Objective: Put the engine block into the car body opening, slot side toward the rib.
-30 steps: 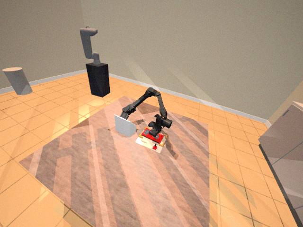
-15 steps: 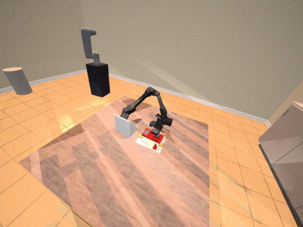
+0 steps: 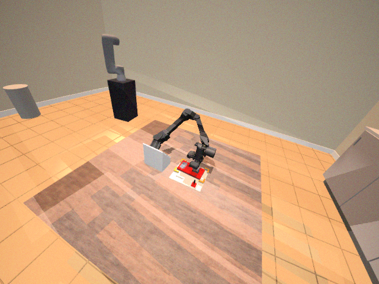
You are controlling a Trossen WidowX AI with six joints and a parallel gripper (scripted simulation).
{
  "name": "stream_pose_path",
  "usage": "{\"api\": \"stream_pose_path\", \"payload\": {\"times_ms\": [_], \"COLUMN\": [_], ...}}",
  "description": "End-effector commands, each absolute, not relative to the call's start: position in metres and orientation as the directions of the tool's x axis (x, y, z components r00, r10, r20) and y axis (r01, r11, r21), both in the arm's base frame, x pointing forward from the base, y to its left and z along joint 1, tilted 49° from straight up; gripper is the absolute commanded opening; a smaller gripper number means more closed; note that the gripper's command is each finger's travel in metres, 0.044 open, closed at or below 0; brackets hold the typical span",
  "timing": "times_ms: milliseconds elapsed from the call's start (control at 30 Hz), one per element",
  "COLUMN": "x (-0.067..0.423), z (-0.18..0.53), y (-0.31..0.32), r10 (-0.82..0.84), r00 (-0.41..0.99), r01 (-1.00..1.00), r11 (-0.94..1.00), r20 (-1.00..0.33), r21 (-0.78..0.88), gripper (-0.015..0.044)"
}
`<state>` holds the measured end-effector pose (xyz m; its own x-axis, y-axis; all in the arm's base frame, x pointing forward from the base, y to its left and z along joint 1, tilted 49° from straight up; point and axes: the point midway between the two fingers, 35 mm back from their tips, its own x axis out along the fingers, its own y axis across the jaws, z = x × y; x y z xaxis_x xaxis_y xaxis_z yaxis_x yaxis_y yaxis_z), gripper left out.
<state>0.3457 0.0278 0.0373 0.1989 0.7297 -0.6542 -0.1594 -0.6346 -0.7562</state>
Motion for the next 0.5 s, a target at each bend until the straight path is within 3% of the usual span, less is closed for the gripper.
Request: {"api": "stream_pose_path", "payload": {"times_ms": [0, 467], "x": [0.3458, 0.3461], "z": [0.0383, 0.0393], "y": [0.0283, 0.0288], "r10": [0.733, 0.733], "r00": [0.201, 0.200], "r01": [-0.151, -0.150], "r11": [-0.633, -0.632], "r20": [-0.650, -0.650], "r21": [-0.759, -0.760], "gripper": [0.0159, 0.0159]}}
